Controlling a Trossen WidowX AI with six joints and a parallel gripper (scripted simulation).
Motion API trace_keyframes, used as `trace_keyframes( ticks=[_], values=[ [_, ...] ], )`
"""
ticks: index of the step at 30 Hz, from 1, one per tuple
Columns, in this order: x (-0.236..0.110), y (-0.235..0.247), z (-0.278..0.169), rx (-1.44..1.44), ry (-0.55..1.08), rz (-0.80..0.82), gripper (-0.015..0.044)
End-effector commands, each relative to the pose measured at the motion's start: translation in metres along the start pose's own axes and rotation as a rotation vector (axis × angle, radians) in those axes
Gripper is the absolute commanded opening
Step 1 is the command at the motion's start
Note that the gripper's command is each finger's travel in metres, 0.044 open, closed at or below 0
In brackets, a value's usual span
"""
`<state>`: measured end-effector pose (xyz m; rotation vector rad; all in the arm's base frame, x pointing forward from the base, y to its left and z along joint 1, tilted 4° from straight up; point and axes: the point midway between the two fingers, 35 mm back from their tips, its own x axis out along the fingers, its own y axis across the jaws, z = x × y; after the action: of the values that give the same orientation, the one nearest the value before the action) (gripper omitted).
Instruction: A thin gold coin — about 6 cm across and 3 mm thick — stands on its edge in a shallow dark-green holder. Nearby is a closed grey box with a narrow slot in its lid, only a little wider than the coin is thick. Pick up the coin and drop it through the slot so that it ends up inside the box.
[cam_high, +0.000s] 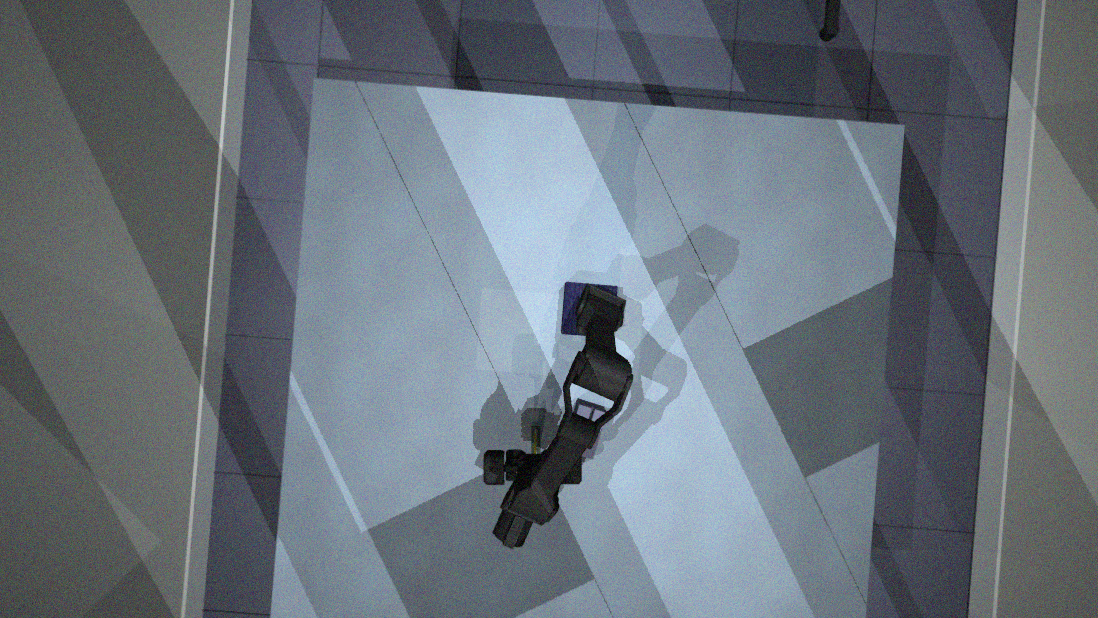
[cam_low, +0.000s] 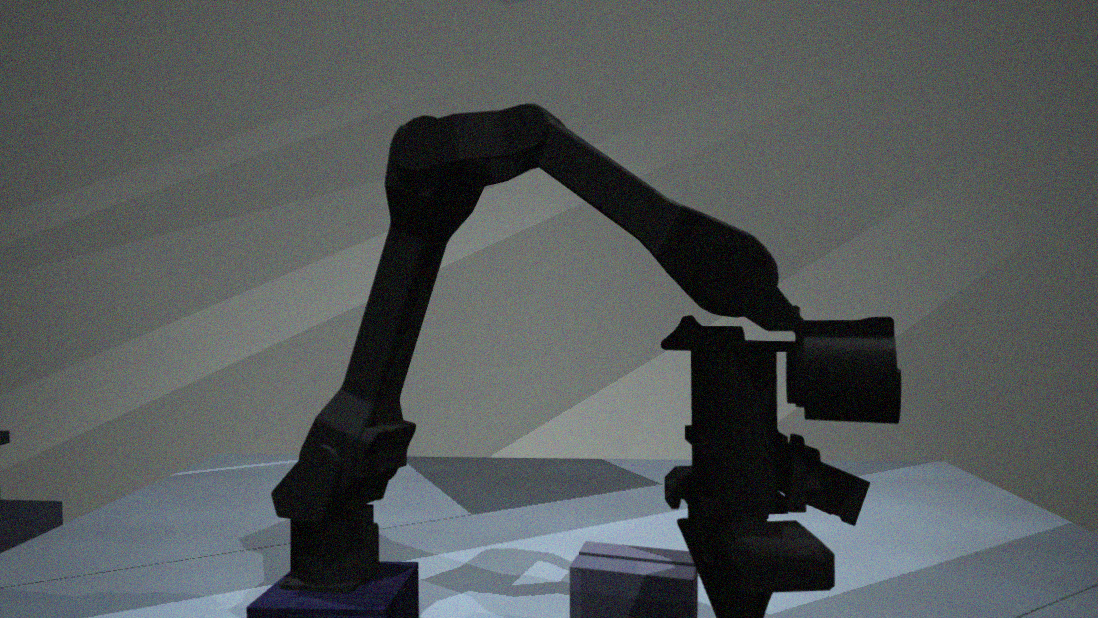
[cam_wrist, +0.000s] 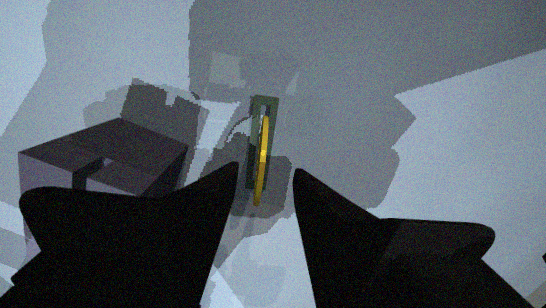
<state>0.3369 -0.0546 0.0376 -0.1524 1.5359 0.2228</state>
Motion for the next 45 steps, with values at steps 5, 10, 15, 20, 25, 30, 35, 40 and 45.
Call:
trace_keyframes(
  ticks=[5,10,15,20,25,30,35,40,45],
  values=[
    [0.019,0.002,-0.003,0.005,0.015,0.013,0.0161],
    [0.027,0.002,-0.004,0.005,0.016,0.013,0.0161],
    [0.035,0.003,-0.004,0.005,0.016,0.013,0.0161],
    [0.043,0.003,-0.005,0.005,0.016,0.013,0.0161],
    [0.05,0.003,-0.006,0.005,0.016,0.013,0.0161],
    [0.051,0.003,-0.006,0.005,0.016,0.013,0.0134],
    [0.051,0.003,-0.006,0.005,0.016,0.013,0.0003],
    [0.051,0.003,-0.006,0.005,0.016,0.013,0.0],
    [0.05,0.003,-0.006,0.005,0.016,0.013,0.0]
  ],
)
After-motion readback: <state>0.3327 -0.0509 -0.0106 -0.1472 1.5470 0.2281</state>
